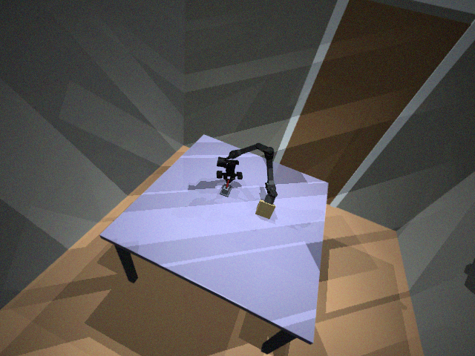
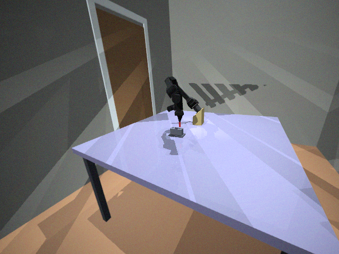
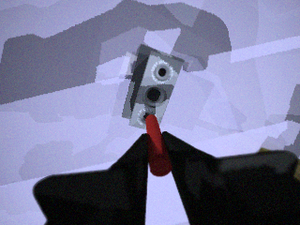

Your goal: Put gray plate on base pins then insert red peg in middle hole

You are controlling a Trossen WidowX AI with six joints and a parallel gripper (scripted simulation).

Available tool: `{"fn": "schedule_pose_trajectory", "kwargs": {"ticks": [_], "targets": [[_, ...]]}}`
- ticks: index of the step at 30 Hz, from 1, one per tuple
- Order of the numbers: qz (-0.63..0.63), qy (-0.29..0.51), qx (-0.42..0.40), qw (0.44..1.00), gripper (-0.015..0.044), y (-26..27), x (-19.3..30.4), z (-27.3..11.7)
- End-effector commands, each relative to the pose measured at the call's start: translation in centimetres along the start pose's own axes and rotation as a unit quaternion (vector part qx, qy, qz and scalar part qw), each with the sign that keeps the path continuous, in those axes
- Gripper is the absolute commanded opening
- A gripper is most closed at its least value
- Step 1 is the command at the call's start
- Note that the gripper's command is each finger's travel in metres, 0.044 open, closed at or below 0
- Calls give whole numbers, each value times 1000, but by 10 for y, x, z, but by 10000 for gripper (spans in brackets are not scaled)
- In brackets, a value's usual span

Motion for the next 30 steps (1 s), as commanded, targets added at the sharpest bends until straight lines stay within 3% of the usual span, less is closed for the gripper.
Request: {"fn": "schedule_pose_trajectory", "kwargs": {"ticks": [1,30], "targets": [[0,-6,-3,1000,0,-4,-11,-3],[0,-9,1,1000,0,-13,-25,-3]]}}
Point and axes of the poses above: the point midway between the two fingers, 35 mm back from their tips, its own z axis out along the fingers, its own y axis across the jaws, x = y × z, the point moved 1 cm from there along -z, back along the fingers, and after that the axes turned 13 degrees about -z, right-handed, at the moved point
